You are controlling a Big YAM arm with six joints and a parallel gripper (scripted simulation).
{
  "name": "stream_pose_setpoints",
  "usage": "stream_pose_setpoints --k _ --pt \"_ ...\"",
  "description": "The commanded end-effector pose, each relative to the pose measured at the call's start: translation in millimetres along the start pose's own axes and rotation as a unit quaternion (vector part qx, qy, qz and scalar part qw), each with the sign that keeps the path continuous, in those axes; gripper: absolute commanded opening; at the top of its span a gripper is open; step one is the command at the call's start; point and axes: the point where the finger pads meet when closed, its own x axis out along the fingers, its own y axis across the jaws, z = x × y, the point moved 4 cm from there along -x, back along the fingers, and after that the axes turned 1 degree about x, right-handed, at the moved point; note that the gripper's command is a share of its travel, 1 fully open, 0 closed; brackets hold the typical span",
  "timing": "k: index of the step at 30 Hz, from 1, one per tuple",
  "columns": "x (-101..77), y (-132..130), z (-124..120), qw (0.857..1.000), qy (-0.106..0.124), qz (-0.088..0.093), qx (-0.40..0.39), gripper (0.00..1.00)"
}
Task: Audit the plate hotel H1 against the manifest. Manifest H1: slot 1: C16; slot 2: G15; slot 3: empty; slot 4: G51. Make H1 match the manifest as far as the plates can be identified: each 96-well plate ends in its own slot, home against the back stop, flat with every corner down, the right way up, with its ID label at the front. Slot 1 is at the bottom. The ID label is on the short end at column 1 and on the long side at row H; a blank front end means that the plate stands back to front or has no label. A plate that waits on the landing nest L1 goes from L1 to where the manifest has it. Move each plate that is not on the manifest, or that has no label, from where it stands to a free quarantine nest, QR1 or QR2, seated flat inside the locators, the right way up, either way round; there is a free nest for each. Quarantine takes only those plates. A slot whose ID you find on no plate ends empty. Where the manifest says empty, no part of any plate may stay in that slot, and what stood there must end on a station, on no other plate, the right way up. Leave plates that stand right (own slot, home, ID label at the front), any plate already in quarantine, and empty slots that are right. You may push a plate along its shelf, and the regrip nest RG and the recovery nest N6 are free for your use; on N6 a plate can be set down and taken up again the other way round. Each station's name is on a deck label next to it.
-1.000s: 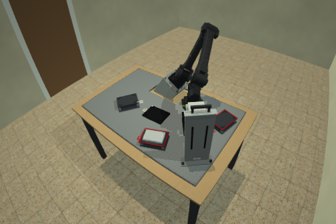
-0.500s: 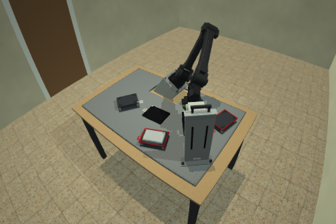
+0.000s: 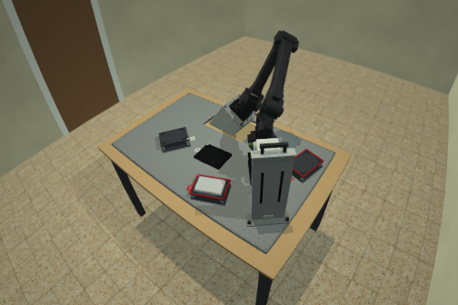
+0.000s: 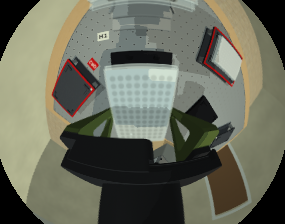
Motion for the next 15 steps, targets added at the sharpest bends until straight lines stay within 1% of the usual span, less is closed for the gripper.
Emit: stream_pose_setpoints --k 1,13,15 --pt "1.2 -1.4 0.0 1.0 -0.006 -0.001 -0.007 0.86" --pt "-0.1 -3.5 0.0 1.0 -0.008 -0.002 -0.005 0.86" --pt "4.6 -2.2 -0.7 1.0 -0.002 0.0 -0.002 0.86"
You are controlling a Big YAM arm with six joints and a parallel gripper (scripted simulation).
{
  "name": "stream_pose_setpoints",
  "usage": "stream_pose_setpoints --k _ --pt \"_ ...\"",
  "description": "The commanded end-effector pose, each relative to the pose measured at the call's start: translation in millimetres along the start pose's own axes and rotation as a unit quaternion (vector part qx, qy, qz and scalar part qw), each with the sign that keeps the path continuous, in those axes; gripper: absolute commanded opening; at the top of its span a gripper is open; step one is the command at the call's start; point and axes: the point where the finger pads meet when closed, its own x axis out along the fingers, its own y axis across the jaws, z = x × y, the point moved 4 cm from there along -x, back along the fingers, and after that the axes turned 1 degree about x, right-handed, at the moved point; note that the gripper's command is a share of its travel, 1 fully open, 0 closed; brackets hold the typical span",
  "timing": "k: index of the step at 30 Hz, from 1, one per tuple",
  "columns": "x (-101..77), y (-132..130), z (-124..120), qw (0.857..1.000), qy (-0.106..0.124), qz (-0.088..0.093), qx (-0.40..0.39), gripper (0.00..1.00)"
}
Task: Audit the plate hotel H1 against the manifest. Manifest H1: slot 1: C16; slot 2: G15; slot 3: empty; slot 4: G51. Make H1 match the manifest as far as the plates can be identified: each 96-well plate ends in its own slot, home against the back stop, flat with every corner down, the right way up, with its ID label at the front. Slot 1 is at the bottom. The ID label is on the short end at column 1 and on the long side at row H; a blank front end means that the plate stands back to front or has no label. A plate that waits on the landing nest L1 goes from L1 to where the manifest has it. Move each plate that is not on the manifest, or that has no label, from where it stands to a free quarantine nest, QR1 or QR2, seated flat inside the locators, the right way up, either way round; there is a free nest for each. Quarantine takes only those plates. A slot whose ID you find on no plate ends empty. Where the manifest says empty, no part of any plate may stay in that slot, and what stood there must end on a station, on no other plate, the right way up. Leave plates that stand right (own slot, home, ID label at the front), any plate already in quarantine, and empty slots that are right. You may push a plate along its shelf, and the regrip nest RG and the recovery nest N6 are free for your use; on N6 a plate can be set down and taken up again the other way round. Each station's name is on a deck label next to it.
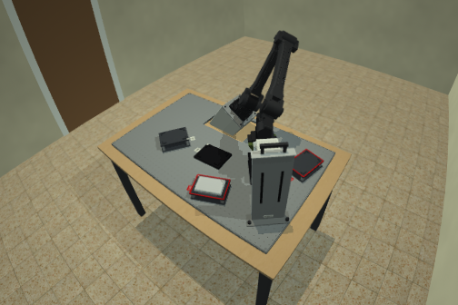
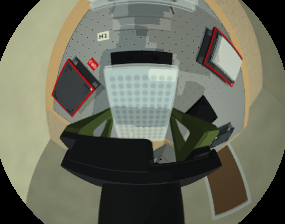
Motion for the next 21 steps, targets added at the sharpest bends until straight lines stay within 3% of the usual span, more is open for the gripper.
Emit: stream_pose_setpoints --k 1,21 --pt "4.6 -2 -1 1.0 -0.002 0.0 -0.001 0.86" --pt "16.9 1 -2 1.0 0.0 0.0 0.0 0.86"
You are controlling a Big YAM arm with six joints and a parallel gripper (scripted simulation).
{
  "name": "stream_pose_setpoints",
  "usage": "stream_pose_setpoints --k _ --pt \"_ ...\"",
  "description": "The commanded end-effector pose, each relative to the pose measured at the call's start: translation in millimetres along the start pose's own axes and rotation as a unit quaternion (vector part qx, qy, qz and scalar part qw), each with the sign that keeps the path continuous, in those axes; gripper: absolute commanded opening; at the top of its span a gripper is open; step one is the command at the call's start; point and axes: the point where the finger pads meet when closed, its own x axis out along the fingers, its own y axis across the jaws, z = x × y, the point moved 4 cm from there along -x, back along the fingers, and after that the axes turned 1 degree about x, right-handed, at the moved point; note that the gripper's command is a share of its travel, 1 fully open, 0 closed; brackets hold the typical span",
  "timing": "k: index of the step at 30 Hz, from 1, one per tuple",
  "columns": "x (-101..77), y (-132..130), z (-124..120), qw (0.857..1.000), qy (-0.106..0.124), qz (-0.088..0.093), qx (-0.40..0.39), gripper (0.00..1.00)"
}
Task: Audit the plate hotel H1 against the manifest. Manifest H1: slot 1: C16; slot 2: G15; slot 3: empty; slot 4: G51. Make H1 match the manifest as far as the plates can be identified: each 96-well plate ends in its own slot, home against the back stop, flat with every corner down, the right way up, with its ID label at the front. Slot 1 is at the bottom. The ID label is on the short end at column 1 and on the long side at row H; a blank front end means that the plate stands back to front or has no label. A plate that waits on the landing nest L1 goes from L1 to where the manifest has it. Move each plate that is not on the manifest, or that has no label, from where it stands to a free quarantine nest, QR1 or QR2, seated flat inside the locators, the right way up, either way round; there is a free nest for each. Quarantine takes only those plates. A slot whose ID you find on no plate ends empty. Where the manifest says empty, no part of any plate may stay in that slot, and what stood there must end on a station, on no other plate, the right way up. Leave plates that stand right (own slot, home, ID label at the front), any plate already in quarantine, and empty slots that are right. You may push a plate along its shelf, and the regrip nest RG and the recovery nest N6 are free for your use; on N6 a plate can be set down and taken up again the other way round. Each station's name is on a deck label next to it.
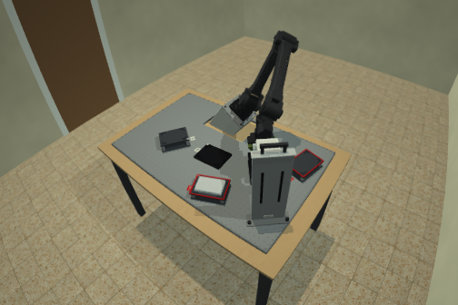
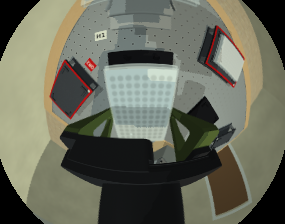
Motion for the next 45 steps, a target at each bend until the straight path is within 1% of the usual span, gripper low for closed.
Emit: stream_pose_setpoints --k 1,15,16,19,32,33,36,45 --pt "7.8 2 -1 1.0 0.002 0.001 -0.001 0.86" --pt "15.8 2 -1 1.0 0.002 0.001 -0.001 0.86" --pt "13.1 4 -1 1.0 -0.004 0.001 -0.004 0.86" --pt "18.7 2 -1 1.0 0.002 0.001 -0.001 0.86" --pt "26.1 3 -2 1.0 0.002 0.001 -0.001 0.86" --pt "23.2 5 -1 1.0 -0.004 0.001 -0.004 0.86" --pt "28.8 3 -2 1.0 0.002 0.001 -0.001 0.86" --pt "34.9 3 -2 1.0 0.002 0.001 -0.001 0.86"
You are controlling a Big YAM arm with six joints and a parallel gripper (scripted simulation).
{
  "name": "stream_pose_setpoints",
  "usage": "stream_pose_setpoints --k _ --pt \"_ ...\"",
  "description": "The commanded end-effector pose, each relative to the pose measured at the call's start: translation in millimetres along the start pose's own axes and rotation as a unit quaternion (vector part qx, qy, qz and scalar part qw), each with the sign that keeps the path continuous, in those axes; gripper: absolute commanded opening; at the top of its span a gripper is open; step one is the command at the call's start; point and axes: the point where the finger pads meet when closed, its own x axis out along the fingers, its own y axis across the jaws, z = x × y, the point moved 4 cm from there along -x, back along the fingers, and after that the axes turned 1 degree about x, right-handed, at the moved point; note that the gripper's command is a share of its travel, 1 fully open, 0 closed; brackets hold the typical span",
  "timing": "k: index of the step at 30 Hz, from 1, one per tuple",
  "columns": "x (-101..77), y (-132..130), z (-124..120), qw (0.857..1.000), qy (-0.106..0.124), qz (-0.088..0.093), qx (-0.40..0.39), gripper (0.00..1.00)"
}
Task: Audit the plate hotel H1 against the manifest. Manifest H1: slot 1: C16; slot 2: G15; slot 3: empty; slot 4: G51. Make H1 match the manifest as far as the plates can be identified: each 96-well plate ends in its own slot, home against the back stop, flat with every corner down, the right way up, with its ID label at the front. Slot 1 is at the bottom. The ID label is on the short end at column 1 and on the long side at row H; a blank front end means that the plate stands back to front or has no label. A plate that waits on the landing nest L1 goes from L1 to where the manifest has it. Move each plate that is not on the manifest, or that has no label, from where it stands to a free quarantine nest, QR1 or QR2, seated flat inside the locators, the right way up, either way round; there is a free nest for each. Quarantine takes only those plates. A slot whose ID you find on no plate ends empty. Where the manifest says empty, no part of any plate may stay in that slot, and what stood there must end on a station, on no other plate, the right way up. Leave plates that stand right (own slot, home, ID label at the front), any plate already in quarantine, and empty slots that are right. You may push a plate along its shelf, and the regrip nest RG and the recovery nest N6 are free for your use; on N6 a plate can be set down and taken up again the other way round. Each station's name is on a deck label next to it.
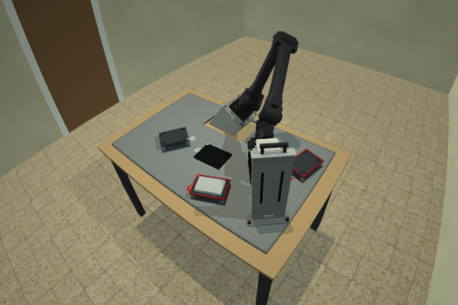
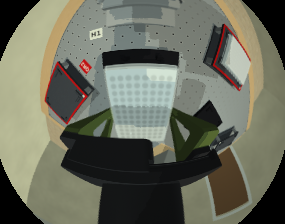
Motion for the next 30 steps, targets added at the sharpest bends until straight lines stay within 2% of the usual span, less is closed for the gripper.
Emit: stream_pose_setpoints --k 1,5,8,21,22,30 --pt "8.1 2 -1 1.0 0.001 0.001 -0.002 0.86" --pt "6.1 4 -1 1.0 -0.004 0.001 -0.005 0.86" --pt "11.5 3 -1 1.0 0.002 0.001 -0.002 0.86" --pt "18.9 3 -2 1.0 0.002 0.001 -0.002 0.86" --pt "16.3 4 -1 1.0 -0.004 0.002 -0.005 0.86" --pt "24.9 3 -2 1.0 0.002 0.001 -0.002 0.86"
